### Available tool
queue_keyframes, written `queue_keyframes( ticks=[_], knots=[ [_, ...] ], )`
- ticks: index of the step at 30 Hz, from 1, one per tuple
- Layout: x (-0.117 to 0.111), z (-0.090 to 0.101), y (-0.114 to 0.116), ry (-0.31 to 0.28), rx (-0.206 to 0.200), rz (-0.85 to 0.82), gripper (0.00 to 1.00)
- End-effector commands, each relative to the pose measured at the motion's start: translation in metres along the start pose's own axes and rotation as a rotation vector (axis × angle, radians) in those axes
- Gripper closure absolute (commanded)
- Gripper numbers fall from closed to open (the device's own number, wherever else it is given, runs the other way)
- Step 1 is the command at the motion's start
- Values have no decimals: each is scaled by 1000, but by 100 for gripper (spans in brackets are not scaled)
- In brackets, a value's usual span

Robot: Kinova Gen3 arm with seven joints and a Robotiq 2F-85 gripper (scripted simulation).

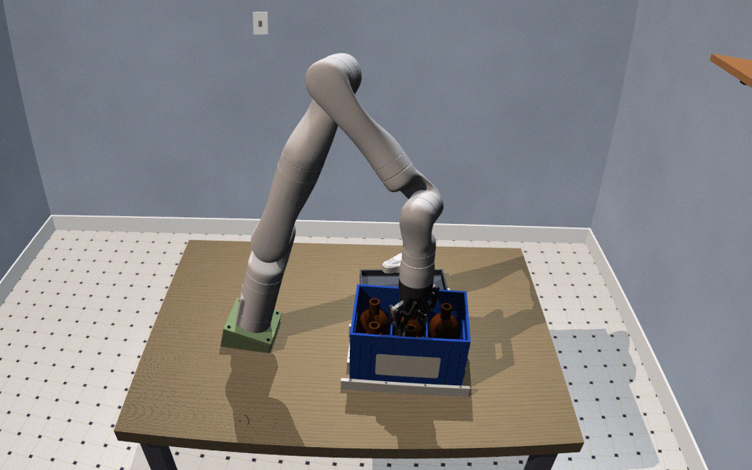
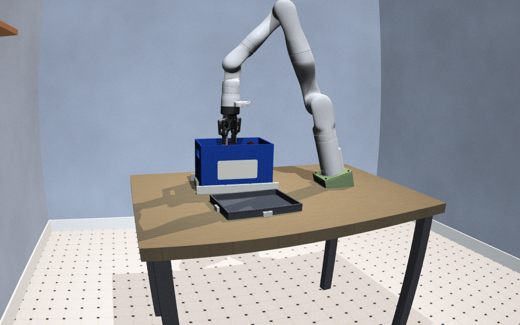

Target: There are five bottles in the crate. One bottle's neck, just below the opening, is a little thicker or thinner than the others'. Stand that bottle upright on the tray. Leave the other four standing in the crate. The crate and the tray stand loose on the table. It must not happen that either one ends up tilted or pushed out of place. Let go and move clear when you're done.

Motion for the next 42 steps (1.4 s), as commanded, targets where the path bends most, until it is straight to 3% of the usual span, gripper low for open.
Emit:
queue_keyframes(
  ticks=[1, 42],
  knots=[
    [-1, -4, -1, 4, -4, -1, 36],
    [-1, -12, -1, 4, -4, -1, 36]
  ],
)
Point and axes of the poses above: the point where the finger pads meet when closed, its own z axis back along the fingers, its own y axis across the jaws, x = y × z, the point moved 4 cm from there along z, back along the fingers, and after that the axes turned 1 degree about z, right-handed, at the moved point
